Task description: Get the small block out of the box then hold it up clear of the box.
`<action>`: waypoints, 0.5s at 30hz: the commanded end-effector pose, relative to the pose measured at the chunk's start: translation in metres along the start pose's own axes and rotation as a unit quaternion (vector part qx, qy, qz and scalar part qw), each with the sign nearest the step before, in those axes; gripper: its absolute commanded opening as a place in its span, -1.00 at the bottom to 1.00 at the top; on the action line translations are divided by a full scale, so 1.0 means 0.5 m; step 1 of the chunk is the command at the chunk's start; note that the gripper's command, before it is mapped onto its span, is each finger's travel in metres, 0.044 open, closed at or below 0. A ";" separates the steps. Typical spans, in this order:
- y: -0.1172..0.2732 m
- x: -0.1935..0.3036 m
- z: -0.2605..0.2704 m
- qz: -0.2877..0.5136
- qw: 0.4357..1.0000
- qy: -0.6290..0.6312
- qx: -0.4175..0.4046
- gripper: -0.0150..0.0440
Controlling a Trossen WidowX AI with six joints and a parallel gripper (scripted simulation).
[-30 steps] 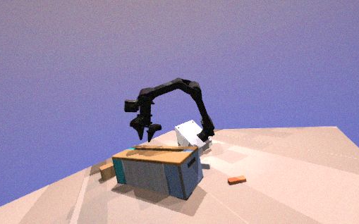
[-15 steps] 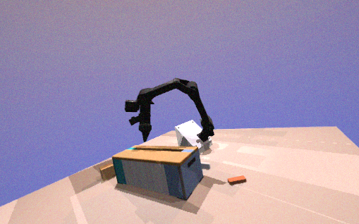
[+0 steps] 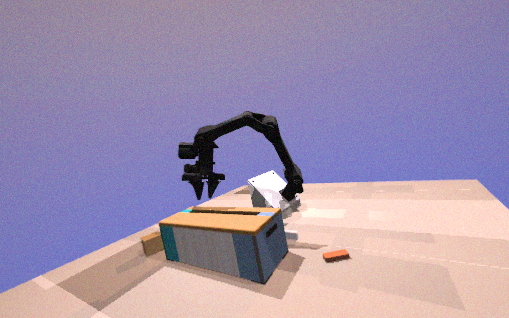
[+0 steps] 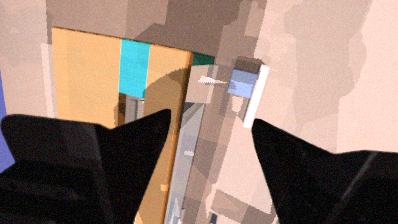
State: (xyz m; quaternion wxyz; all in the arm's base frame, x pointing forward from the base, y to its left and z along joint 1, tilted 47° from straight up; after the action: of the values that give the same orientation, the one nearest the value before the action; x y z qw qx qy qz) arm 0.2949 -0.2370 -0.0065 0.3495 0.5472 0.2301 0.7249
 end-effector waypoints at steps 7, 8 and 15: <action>0.022 -0.039 -0.025 0.068 0.820 -0.567 -0.045 0.47; 0.023 -0.040 -0.026 0.071 0.805 -0.587 -0.044 0.47; 0.025 -0.047 -0.032 0.091 0.694 -0.713 -0.038 0.47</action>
State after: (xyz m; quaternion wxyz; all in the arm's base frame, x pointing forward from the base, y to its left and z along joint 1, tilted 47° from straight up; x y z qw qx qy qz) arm 0.2872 -0.2462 -0.0135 0.4000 0.7702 0.0500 0.4942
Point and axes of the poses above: the point midway between the two fingers, 35 mm back from their tips, its own y axis back along the fingers, its own z axis across the jaws, x = y × z, the point moved 5 cm from there along y, back along the fingers, and after that the axes turned 3 degrees about -y, right-handed, at the moved point
